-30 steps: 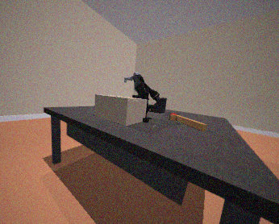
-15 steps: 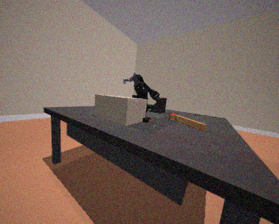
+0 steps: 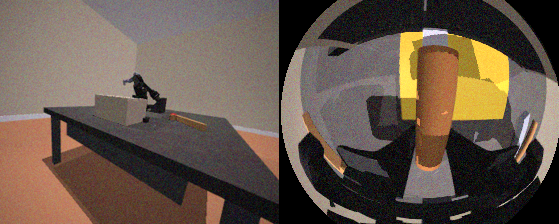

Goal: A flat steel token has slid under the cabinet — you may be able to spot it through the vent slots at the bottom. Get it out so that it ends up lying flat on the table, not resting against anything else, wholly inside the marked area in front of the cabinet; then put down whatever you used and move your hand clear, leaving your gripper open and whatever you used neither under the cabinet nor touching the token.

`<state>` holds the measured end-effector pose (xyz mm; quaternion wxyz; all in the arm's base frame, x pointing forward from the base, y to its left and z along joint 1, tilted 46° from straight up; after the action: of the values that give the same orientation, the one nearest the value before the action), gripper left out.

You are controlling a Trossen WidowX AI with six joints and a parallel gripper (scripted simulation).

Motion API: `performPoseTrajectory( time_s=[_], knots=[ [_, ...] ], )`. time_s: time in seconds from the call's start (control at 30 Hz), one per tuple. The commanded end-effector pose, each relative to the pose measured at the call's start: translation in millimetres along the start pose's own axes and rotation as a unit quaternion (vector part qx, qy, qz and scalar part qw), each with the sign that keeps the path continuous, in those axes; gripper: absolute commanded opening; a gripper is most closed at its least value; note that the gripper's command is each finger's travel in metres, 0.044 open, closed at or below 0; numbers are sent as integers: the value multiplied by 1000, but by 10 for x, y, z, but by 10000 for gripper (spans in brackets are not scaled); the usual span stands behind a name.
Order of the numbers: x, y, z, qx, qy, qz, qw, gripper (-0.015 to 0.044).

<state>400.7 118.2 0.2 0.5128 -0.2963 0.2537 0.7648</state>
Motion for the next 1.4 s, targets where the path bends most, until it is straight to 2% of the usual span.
performPoseTrajectory(
  time_s=[0.0, 1.37],
  knots=[
    [-45, 4, -10, 1, 3, -8, 1000, 0],
    [75, 293, -17, 2, 3, -7, 1000, 0]
  ],
)
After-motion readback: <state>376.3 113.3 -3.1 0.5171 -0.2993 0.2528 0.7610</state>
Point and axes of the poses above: the point midway between the two fingers, 35 mm back from their tips, its own z axis back along the fingers, its own x axis across the jaws, y = z × x, the point moved 9 cm from there along z, back along the fingers, and after that the axes turned 15 degrees about z, right-handed, at the moved point
